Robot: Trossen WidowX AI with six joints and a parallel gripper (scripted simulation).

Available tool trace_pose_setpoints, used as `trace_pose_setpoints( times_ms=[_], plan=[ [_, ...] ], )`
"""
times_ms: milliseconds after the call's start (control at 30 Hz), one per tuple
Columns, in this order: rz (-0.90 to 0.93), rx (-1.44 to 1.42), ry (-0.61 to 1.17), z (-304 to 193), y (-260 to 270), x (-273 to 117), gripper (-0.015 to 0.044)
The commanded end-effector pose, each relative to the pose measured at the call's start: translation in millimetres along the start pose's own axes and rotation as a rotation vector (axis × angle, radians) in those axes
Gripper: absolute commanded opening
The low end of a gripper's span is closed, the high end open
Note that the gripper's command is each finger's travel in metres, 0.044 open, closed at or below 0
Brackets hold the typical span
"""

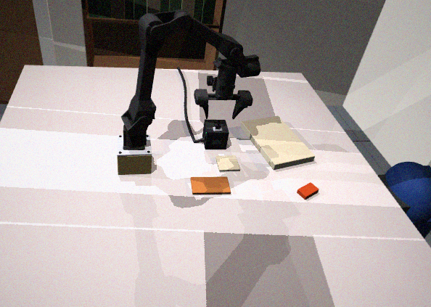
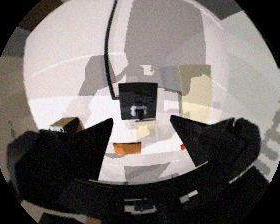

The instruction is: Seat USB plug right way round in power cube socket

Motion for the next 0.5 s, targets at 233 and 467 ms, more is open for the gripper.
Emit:
trace_pose_setpoints(
  times_ms=[233,467],
  plan=[
    [0.008,0.006,0.006,-0.4,1.5,12.6,0.044],
    [0.003,0.0,0.0,-0.1,0.5,11.2,0.0414]
  ],
)
Point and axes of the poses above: the point midway between the two fingers, 35 mm back from their tips, its own x axis out along the fingers, its own y axis across the jaws, z = x × y, the point moved 9 cm from there along -x, back along the fingers, and after that the axes turned 14 degrees about -x, right-handed, at the moved point
